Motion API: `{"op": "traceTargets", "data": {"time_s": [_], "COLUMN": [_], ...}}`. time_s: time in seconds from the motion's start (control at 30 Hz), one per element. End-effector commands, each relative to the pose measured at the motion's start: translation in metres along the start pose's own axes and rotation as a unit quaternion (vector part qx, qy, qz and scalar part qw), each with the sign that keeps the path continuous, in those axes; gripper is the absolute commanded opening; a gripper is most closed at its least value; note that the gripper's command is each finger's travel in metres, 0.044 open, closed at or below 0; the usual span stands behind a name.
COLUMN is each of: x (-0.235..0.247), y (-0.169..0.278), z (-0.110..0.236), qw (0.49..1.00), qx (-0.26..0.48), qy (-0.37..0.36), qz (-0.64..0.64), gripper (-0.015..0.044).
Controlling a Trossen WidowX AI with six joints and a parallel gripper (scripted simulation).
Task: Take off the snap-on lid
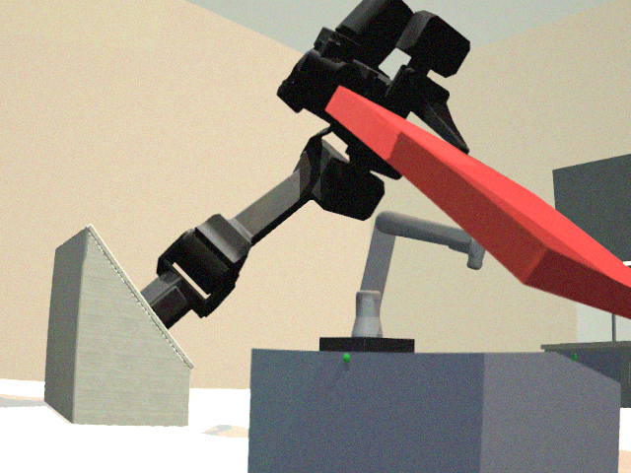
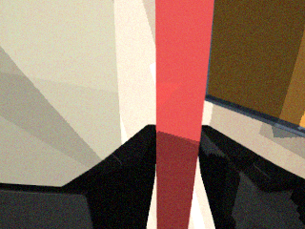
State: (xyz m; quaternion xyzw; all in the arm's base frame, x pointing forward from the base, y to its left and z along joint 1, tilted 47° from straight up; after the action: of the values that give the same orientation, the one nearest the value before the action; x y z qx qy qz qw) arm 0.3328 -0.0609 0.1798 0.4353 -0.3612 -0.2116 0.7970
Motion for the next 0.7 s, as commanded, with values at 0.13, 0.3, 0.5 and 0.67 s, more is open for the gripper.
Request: {"op": "traceTargets", "data": {"time_s": [0.13,0.3,0.5,0.67], "x": [-0.004,-0.008,-0.011,-0.015], "y": [0.015,0.024,0.035,0.045], "z": [0.003,0.004,0.005,0.006], "qw": [1.000,1.000,1.000,1.000], "qx": [-0.002,-0.002,-0.002,-0.002], "qy": [-0.005,-0.005,-0.005,-0.005], "qz": [0.000,0.000,0.000,-0.001], "gripper": [0.0000,0.0000,0.0000,0.0000]}}
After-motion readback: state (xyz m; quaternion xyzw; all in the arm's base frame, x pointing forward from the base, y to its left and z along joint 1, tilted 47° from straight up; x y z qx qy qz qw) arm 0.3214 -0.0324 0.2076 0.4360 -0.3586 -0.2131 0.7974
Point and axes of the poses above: the point midway between the two fingers, 35 mm back from their tips, its own z axis back along the fingers, its own x axis across the jaws, y = z × x, the point moved 4 cm from there along z, back along the fingers, and after that the axes turned 15 degrees about -z, right-handed, at the moved point
